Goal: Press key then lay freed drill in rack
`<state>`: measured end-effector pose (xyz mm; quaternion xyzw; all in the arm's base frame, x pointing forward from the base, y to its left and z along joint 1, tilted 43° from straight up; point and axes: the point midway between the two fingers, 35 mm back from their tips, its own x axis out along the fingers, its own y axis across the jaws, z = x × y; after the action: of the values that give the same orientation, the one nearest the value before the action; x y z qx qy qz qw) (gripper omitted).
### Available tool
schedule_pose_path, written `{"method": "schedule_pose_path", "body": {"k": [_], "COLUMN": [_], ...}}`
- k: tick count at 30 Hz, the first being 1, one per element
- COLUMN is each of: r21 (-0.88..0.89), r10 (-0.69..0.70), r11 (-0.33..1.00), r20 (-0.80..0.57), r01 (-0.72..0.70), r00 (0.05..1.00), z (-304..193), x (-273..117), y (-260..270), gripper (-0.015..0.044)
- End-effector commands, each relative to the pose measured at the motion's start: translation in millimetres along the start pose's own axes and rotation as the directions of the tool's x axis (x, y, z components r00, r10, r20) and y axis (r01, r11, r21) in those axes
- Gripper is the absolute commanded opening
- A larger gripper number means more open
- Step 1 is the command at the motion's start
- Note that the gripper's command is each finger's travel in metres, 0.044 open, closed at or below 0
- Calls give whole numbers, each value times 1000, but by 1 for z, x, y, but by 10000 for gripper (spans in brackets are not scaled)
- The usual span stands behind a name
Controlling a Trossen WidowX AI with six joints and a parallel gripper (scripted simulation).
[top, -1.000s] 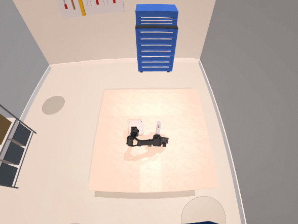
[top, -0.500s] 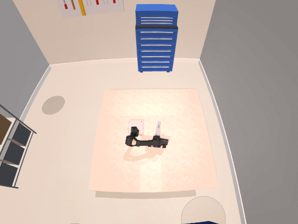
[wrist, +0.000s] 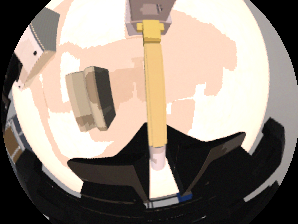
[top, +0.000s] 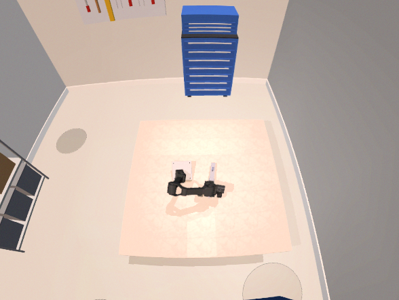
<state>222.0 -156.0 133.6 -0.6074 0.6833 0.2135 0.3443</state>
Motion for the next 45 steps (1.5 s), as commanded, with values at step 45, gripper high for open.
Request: {"method": "schedule_pose_path", "body": {"k": [45], "r21": [5], "r10": [-4], "r11": [1000], "r20": [3], "r01": [4], "r00": [1000], "z": [9], "x": [-19], "y": [5], "gripper": [0]}}
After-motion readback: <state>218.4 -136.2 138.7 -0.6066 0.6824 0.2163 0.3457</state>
